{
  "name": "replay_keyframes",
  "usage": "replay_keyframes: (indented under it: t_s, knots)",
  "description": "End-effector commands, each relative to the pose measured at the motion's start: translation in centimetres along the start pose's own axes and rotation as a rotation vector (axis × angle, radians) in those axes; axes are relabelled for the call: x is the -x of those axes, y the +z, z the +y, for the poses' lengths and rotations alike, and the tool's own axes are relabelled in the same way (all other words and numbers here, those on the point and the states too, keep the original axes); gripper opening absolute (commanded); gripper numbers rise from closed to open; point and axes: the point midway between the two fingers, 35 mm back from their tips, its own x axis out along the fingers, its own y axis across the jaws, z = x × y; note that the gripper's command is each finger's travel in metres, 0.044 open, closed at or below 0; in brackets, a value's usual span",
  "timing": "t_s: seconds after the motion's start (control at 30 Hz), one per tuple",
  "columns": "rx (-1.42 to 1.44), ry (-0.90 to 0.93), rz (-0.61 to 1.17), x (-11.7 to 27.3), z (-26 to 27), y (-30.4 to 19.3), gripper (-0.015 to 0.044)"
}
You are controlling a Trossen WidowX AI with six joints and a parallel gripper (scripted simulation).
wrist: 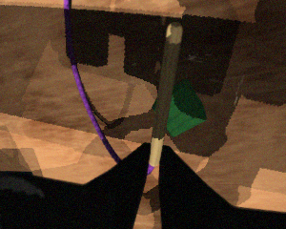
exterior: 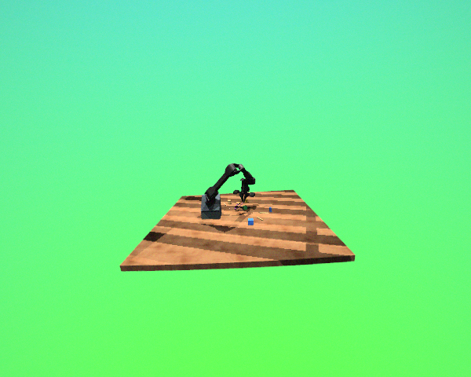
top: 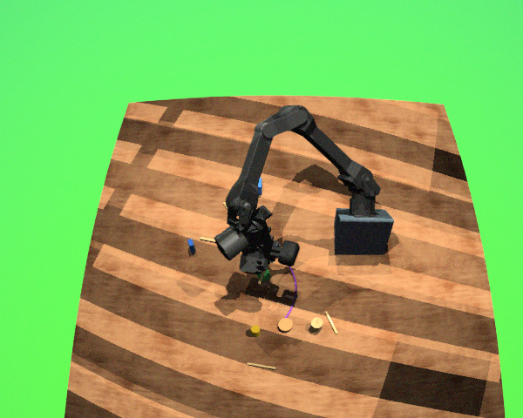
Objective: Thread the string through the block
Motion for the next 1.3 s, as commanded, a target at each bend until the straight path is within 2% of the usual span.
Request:
replay_keyframes:
  t_s: [0.0, 1.27]
  knots:
    - [0.111, 0.01, 0.004, 0.0, 0.2, 0.5, 0.0]
    - [1.156, 0.094, 0.023, -0.2, 2.5, 5.1, 0.0]
